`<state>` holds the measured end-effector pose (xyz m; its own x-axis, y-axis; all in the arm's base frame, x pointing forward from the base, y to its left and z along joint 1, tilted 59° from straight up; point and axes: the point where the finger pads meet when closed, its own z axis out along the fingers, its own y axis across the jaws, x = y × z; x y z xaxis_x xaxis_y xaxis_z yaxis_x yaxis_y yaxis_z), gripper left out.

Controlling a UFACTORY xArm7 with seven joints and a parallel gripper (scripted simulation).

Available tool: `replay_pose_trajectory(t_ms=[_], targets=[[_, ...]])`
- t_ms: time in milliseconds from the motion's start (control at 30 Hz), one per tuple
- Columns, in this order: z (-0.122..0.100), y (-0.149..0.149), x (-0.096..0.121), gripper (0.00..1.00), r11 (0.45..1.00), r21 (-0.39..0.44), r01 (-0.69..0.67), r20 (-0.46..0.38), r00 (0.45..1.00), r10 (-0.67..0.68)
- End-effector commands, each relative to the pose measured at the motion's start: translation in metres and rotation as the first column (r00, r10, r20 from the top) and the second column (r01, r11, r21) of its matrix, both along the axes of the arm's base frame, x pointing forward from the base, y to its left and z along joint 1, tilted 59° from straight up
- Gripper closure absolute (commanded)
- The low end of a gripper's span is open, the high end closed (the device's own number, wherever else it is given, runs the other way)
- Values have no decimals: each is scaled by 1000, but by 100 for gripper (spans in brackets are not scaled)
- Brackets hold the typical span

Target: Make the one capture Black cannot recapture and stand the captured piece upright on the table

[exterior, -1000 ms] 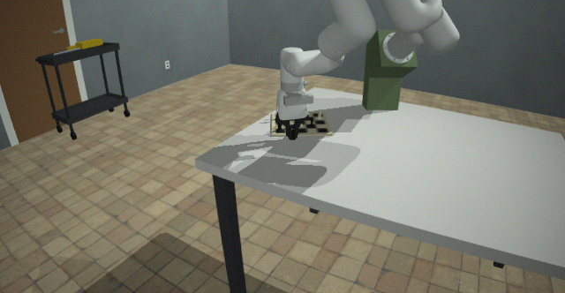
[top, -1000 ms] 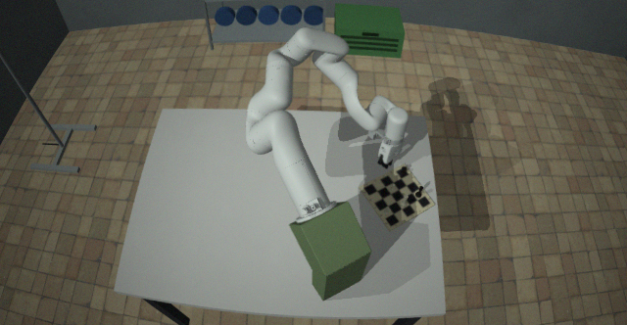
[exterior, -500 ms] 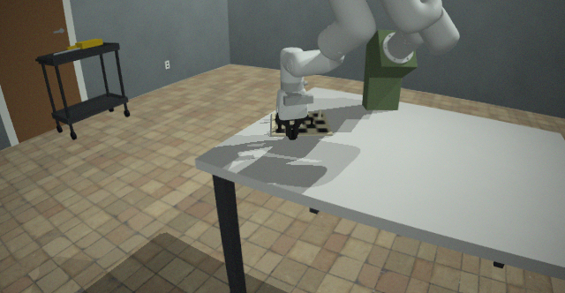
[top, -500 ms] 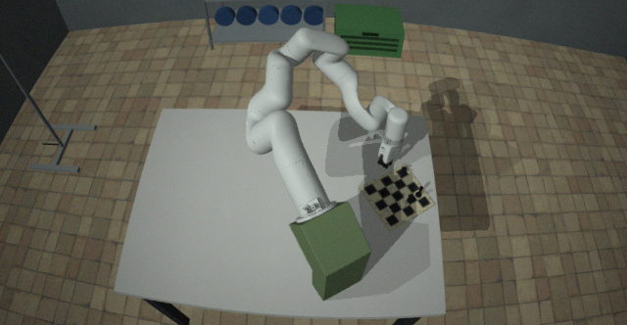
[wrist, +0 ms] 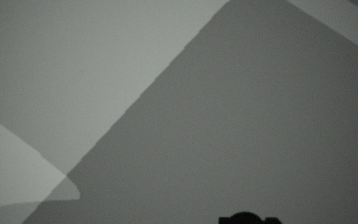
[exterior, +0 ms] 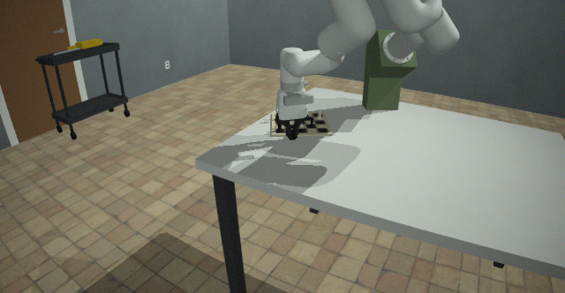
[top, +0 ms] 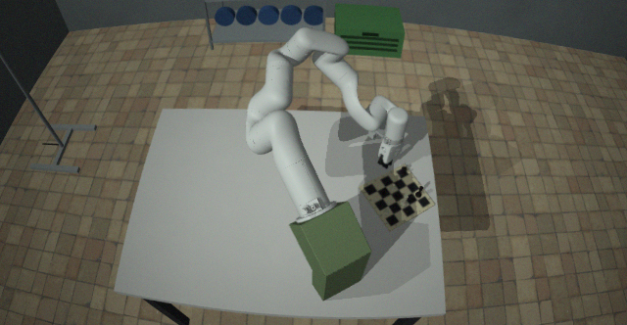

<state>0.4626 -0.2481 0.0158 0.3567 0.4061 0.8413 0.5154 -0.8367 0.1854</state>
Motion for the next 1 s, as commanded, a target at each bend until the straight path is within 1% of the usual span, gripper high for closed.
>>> replay_pose_trajectory(t_ms=[0,967], targets=[[0,-2,-1,100,1000,-2,4,0,1000,-4],[-1,-1,2,100,1000,-2,4,0,1000,-4]])
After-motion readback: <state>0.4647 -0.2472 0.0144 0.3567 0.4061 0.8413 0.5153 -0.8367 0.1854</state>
